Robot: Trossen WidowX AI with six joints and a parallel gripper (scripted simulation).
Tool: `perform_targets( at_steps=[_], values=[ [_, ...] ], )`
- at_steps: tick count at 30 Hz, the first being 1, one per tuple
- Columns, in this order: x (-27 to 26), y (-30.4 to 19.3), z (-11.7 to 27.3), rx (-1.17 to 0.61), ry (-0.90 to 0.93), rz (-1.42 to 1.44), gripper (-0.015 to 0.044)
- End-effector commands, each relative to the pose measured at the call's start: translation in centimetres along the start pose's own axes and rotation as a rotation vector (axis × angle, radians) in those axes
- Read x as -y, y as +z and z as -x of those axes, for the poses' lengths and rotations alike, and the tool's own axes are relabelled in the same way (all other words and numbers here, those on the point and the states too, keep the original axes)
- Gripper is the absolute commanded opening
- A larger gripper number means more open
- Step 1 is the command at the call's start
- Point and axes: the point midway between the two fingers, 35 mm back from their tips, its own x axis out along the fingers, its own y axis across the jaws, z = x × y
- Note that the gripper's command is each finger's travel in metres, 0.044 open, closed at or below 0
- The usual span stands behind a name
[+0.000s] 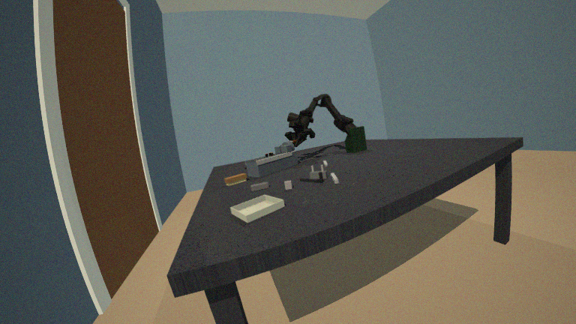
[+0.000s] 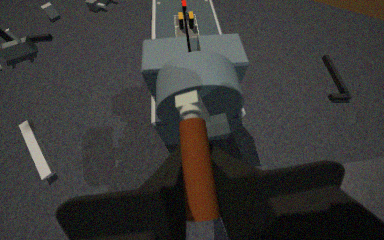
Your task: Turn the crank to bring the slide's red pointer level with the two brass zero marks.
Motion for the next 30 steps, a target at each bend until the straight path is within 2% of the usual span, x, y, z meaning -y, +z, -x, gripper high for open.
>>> perform_targets(
  at_steps=[1, 30],
  values=[
    [0.86, 0.19, 0.25, 0.007, -0.023, -0.009, 0.0],
    [1.1, 0.17, 0.23, 0.007, -0.024, -0.009, 0.0]
  ],
)
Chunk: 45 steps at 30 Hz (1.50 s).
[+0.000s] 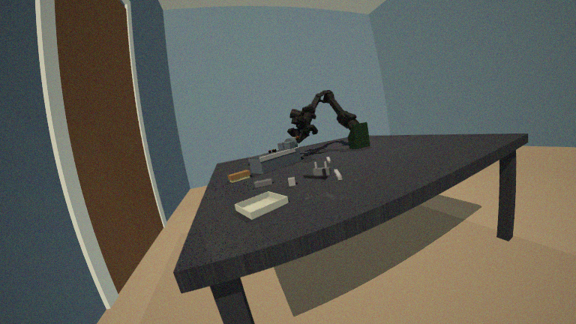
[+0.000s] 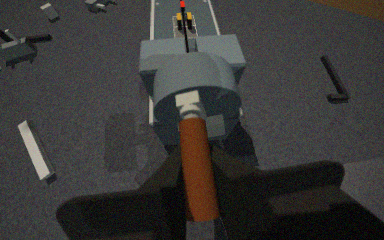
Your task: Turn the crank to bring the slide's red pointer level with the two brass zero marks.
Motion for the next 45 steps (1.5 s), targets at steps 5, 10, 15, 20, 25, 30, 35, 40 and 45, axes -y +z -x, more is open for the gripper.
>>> perform_targets(
  at_steps=[5, 10, 15, 20, 25, 30, 35, 40, 45],
  values=[
    [0.92, 0.14, 0.19, 0.006, -0.024, -0.01, 0.0],
    [0.97, 0.13, 0.19, 0.006, -0.024, -0.01, 0.0],
    [1.0, 0.13, 0.18, 0.006, -0.024, -0.01, 0.0],
    [1.05, 0.12, 0.17, 0.006, -0.024, -0.01, 0.0],
    [1.08, 0.11, 0.17, 0.006, -0.024, -0.01, 0.0],
    [1.13, 0.1, 0.16, 0.006, -0.024, -0.01, 0.0],
    [1.17, 0.1, 0.15, 0.006, -0.024, -0.01, 0.0],
    [1.22, 0.09, 0.14, 0.006, -0.024, -0.01, 0.0],
    [1.28, 0.08, 0.13, 0.006, -0.024, -0.01, 0.0]
  ],
)
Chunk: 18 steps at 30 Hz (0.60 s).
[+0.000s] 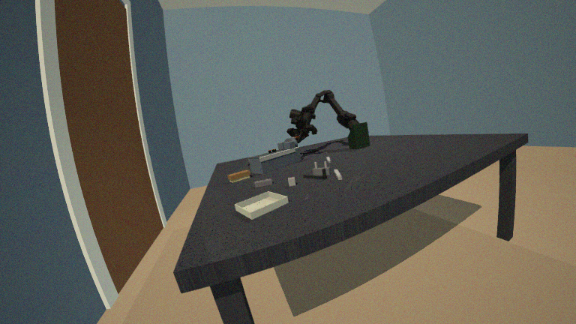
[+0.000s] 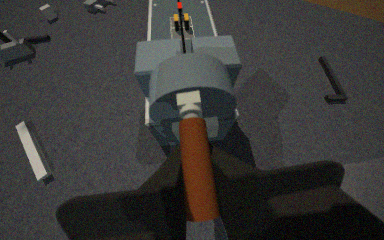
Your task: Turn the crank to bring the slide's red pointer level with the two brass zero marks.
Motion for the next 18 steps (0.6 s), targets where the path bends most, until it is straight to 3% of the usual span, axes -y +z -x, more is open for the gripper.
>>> perform_targets(
  at_steps=[1, 18],
  values=[
    [0.91, 0.07, 0.11, 0.003, -0.024, -0.011, 0.0],
    [1.12, 0.02, 0.06, 0.003, -0.024, -0.011, 0.0]
  ],
)
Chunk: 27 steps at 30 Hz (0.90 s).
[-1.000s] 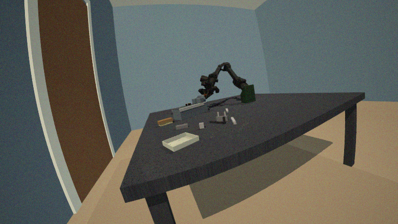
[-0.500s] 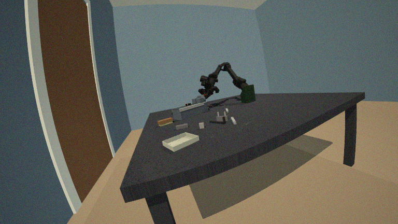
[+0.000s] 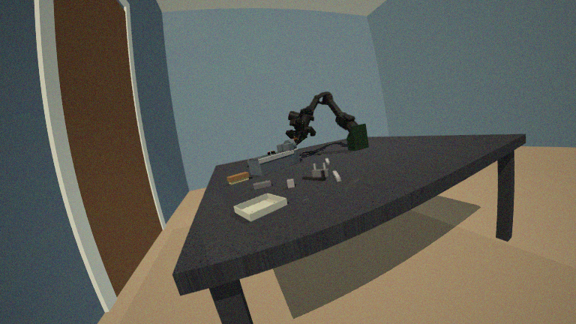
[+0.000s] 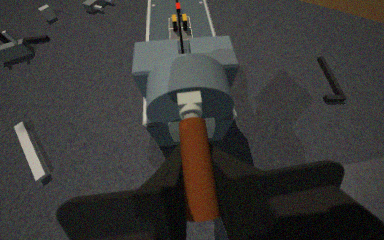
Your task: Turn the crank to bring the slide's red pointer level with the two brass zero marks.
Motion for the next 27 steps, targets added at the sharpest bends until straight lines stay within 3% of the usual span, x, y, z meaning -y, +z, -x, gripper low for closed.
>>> perform_targets(
  at_steps=[1, 27],
  values=[
    [0.93, 0.02, 0.06, 0.001, -0.023, -0.011, 0.0],
    [1.3, -0.17, -0.13, 0.001, -0.023, -0.011, 0.0]
  ],
)
